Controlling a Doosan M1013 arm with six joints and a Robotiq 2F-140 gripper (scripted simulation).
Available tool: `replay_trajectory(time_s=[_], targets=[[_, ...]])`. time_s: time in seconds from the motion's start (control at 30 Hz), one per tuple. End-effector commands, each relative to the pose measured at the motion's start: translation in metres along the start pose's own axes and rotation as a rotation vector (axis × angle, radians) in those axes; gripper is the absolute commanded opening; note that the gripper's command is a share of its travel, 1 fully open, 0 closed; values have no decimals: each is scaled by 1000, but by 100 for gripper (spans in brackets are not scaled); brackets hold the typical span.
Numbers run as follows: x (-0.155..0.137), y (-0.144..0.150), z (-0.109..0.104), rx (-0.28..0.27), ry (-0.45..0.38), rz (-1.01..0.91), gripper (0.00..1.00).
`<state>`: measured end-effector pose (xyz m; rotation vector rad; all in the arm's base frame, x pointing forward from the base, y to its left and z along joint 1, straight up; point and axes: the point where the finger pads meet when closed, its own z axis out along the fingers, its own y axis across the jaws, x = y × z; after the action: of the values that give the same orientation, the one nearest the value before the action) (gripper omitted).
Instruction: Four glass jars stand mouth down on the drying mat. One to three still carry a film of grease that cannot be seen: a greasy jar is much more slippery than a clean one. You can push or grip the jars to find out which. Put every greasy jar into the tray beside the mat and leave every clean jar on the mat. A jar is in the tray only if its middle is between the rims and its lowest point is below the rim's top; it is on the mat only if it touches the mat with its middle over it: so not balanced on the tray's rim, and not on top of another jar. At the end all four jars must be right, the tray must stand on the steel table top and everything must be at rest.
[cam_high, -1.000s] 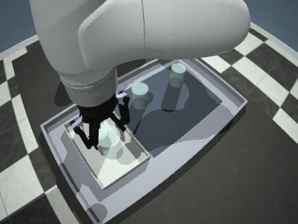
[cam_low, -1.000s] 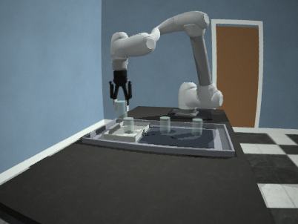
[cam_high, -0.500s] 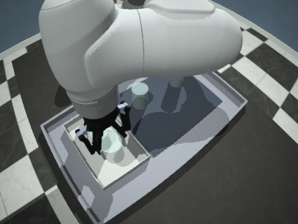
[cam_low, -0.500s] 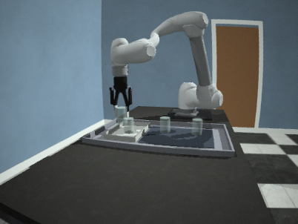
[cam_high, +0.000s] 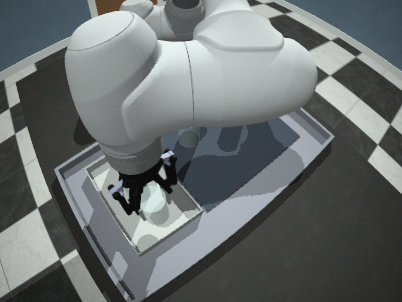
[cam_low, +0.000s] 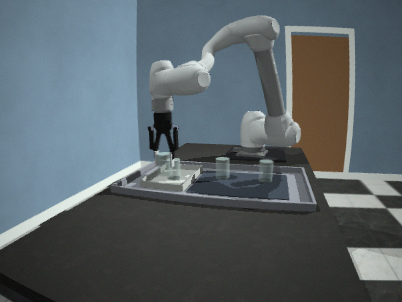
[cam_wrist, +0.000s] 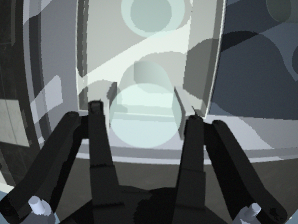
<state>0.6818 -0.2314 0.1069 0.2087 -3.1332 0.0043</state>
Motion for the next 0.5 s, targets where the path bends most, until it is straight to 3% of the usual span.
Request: replay_trajectory(time_s=[0.0,0.2,0.47], targets=[[0,0,3,0,0,0,0],[0,0,19,0,0,0,0],[0,0,24,0,0,0,0]])
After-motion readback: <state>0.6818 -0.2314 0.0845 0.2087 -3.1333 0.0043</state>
